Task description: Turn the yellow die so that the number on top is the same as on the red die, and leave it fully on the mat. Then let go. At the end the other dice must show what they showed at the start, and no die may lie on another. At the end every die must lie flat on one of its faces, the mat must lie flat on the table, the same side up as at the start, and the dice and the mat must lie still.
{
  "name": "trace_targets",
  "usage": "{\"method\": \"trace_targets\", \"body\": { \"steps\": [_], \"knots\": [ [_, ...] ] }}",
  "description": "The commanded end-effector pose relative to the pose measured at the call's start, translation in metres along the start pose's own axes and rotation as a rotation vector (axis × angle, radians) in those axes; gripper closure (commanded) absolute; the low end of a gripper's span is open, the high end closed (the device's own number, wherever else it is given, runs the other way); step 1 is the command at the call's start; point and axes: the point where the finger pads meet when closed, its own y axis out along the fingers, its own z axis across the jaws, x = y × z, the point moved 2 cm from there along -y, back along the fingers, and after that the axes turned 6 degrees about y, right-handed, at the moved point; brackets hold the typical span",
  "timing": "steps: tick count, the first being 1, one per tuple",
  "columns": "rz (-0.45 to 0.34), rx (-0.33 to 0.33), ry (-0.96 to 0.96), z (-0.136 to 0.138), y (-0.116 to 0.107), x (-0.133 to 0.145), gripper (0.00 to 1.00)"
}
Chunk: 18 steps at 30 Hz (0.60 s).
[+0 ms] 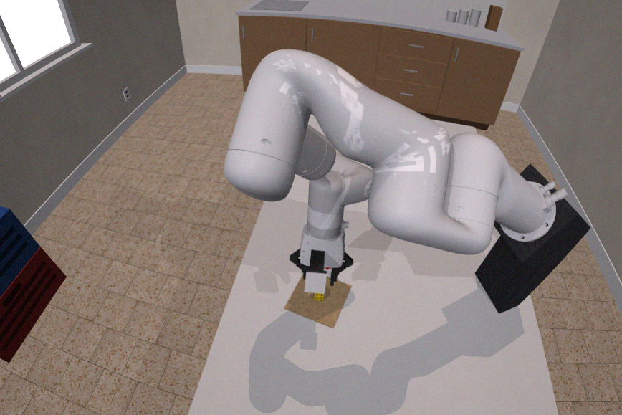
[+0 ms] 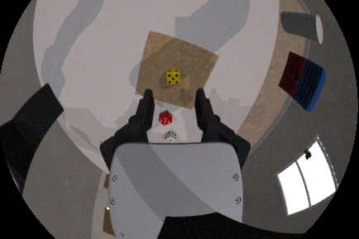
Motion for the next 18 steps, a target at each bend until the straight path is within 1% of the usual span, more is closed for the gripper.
{"method": "trace_targets", "body": {
  "steps": [1,5,10,11,18],
  "knots": [
    [-0.135,0.024,-0.003,0.0011,0.0007,-0.0048,0.37],
    [-0.194,0.023,0.003,-0.0027,-0.0019,-0.0056,0.37],
    [-0.197,0.023,0.003,-0.0032,-0.0018,-0.0085,0.37],
    [-0.197,0.023,0.003,-0.0032,-0.0018,-0.0085,0.00],
    [-0.197,0.023,0.003,-0.0032,-0.0018,-0.0085,0.00]
  ]
}}
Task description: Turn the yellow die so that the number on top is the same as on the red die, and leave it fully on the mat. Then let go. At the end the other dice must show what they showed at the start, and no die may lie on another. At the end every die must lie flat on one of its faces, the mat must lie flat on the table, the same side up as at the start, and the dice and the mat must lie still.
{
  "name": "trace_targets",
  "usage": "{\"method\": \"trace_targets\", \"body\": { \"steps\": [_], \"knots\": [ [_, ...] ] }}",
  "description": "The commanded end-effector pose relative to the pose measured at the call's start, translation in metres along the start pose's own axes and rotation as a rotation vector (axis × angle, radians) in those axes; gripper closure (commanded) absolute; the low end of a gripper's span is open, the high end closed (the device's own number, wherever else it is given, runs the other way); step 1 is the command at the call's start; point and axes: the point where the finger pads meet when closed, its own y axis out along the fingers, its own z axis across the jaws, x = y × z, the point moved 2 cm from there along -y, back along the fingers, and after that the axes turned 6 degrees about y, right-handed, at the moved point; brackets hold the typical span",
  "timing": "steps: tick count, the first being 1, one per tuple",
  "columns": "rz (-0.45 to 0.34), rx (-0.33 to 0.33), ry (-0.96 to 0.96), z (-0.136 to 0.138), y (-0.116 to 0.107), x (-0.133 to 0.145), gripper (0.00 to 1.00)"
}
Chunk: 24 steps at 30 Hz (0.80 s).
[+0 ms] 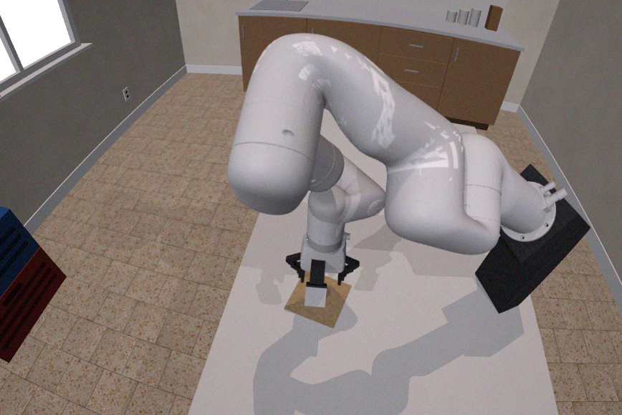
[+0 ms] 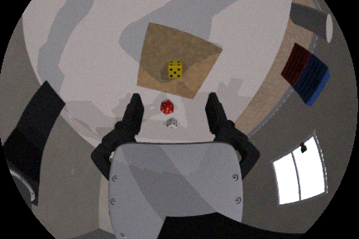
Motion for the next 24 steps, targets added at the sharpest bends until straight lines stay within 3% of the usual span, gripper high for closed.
{"method": "trace_targets", "body": {
  "steps": [1,13,24],
  "knots": [
    [-0.004,0.006,-0.001,0.001,0.000,0.000,0.00],
    [-0.004,0.007,-0.001,0.001,-0.002,0.000,0.00],
    [-0.004,0.007,-0.001,0.000,-0.038,-0.001,0.00]
  ]
}}
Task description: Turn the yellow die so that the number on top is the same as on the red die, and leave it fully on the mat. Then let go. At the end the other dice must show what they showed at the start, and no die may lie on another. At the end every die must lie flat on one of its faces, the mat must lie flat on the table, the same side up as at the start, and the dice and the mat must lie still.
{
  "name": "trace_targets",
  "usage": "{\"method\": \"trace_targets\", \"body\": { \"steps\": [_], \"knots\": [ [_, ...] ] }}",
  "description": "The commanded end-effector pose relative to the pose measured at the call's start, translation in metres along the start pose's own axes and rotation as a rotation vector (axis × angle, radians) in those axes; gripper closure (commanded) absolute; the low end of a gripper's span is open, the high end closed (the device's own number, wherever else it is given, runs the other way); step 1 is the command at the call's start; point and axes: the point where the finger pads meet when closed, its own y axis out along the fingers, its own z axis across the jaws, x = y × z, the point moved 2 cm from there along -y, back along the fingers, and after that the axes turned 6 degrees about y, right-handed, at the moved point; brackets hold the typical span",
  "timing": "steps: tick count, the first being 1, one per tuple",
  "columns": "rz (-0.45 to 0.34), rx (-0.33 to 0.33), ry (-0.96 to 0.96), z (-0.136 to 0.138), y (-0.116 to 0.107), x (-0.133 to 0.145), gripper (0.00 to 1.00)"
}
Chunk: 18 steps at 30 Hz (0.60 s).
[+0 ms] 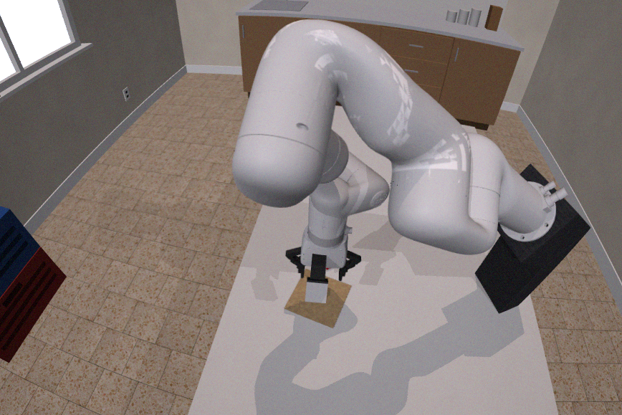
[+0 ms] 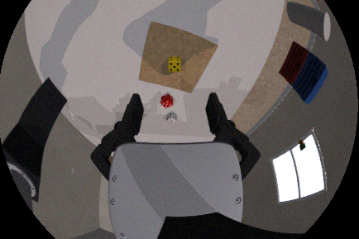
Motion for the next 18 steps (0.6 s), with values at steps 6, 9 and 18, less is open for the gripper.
{"method": "trace_targets", "body": {
  "steps": [6,9,18],
  "knots": [
    [0.003,-0.004,0.001,0.001,-0.046,0.000,0.00],
    [0.003,-0.004,0.001,0.001,-0.058,0.000,0.00],
    [0.003,-0.004,0.001,0.001,-0.069,0.000,0.00]
  ]
}}
